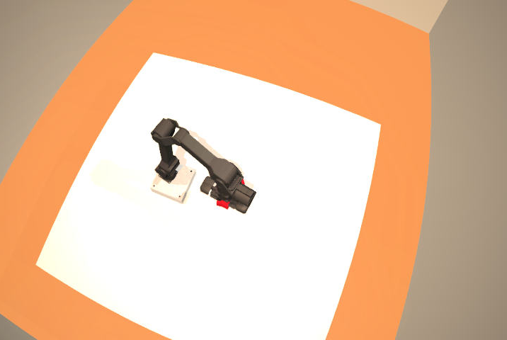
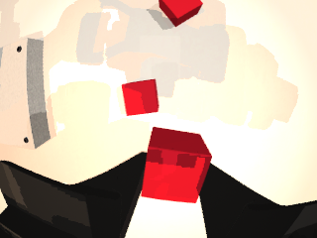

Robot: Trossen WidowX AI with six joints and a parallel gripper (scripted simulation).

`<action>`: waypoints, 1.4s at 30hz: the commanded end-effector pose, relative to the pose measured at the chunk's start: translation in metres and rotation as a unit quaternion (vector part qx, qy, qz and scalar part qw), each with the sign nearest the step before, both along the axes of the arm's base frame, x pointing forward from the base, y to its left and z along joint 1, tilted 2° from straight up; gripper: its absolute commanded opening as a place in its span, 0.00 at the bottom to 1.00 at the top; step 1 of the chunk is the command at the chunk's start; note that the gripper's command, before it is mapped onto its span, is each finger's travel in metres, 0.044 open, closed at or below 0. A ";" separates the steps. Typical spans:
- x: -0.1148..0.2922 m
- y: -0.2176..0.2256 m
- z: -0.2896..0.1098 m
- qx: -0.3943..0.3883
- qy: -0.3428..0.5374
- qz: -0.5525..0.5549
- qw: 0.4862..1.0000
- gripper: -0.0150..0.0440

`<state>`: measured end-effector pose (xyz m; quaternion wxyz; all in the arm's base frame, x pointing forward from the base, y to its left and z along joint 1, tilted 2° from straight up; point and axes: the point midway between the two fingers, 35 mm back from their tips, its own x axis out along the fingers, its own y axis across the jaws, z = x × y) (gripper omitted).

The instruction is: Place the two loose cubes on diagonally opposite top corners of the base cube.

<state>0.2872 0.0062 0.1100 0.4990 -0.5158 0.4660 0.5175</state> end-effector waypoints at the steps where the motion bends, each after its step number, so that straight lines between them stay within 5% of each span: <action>1: 0.000 0.015 -0.004 -0.001 0.002 -0.004 1.000 0.43; 32: -0.016 0.113 -0.024 0.005 0.004 -0.029 1.000 0.43; 42: -0.017 0.115 -0.024 0.005 0.004 -0.030 1.000 0.43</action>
